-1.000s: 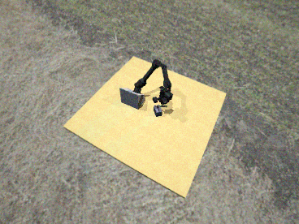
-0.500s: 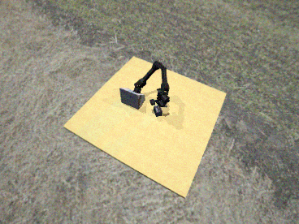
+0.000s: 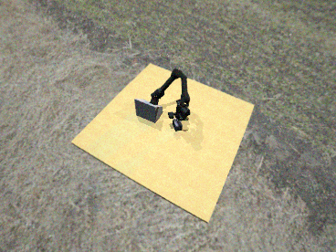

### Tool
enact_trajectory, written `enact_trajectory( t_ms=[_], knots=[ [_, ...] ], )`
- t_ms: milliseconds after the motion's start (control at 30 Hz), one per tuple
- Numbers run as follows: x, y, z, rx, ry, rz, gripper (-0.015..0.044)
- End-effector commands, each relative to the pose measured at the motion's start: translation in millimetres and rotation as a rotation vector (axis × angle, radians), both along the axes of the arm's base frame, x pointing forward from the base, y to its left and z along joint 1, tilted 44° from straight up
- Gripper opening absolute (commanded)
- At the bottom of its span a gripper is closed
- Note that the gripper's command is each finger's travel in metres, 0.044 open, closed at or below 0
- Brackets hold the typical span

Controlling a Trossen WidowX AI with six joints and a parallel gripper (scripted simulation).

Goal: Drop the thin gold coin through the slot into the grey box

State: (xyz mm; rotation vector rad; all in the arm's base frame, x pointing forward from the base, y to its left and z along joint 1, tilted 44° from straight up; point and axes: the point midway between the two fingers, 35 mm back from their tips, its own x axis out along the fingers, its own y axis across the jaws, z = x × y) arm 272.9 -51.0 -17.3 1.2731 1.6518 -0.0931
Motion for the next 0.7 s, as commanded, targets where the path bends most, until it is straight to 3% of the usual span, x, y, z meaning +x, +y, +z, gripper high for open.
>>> enact_trajectory(
  t_ms=[0,667],
  knots=[
    [-0.3,-0.6,-1.1,0.0,0.0,-0.001,0.0],
    [-3.8,-1.4,-4.5,0.0,-0.002,0.002,0.0]
  ],
)
